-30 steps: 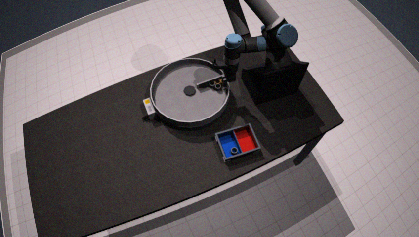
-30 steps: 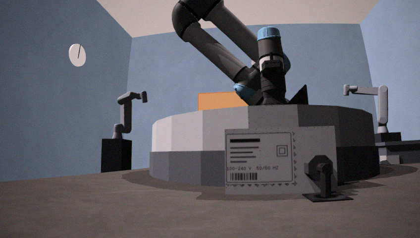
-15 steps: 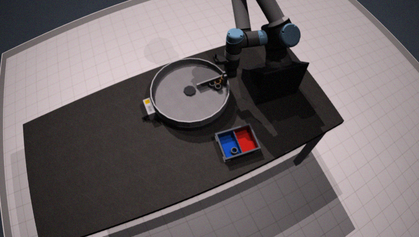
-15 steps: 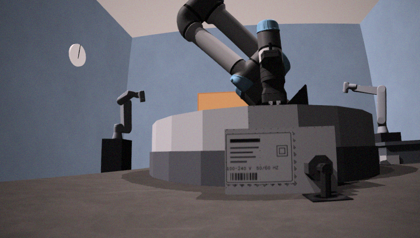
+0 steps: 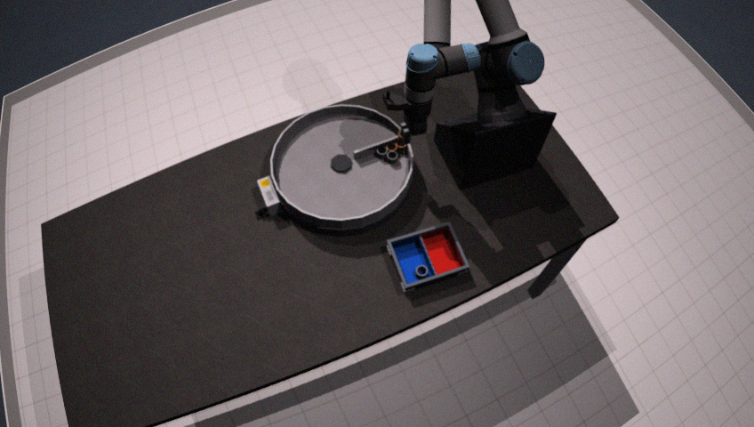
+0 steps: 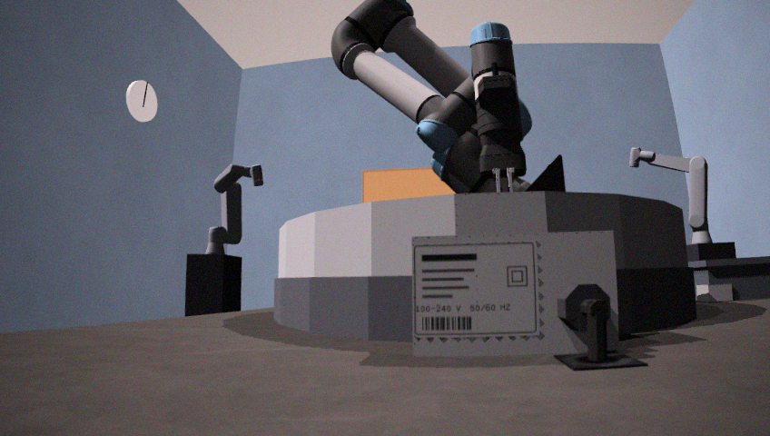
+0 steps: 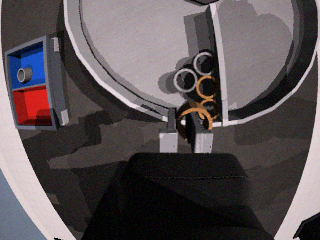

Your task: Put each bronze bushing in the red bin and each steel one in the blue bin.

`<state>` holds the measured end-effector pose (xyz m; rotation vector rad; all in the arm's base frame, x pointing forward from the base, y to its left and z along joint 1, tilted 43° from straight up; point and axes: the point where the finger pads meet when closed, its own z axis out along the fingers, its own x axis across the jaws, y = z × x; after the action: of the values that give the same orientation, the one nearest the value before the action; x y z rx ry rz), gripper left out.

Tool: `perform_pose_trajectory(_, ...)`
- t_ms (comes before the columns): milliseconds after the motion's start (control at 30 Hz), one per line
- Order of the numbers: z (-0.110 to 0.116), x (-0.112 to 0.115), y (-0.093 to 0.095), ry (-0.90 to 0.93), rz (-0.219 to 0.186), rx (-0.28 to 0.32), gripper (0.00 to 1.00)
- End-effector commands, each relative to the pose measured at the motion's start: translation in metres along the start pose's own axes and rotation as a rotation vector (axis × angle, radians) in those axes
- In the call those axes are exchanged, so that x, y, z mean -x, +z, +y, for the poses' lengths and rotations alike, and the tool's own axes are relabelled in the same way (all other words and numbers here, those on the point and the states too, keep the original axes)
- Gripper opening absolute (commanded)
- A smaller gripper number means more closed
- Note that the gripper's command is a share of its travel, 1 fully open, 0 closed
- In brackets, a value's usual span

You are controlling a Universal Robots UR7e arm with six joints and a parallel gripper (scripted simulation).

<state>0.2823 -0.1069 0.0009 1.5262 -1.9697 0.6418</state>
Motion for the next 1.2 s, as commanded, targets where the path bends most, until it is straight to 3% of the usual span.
perform_pose_trajectory(0,0.002,0.032,0.0,0.0,0.0,-0.001,0.0)
perform_pose_trajectory(67,0.004,0.051,0.0,0.0,0.0,-0.001,0.0)
perform_pose_trajectory(267,0.004,0.055,0.0,0.0,0.0,-0.001,0.0)
perform_pose_trajectory(467,0.009,0.111,0.0,0.0,0.0,0.0,0.0)
perform_pose_trajectory(700,0.01,0.123,0.0,0.0,0.0,0.001,0.0)
perform_pose_trajectory(800,0.012,0.157,0.0,0.0,0.0,0.001,0.0)
perform_pose_trajectory(867,0.013,0.169,0.0,0.0,0.0,0.002,0.0)
perform_pose_trajectory(967,0.013,0.169,0.0,0.0,0.0,0.002,0.0)
perform_pose_trajectory(1067,0.016,0.203,-0.001,0.001,0.0,0.002,0.0)
perform_pose_trajectory(1167,0.018,0.223,-0.001,0.0,0.0,0.003,0.0)
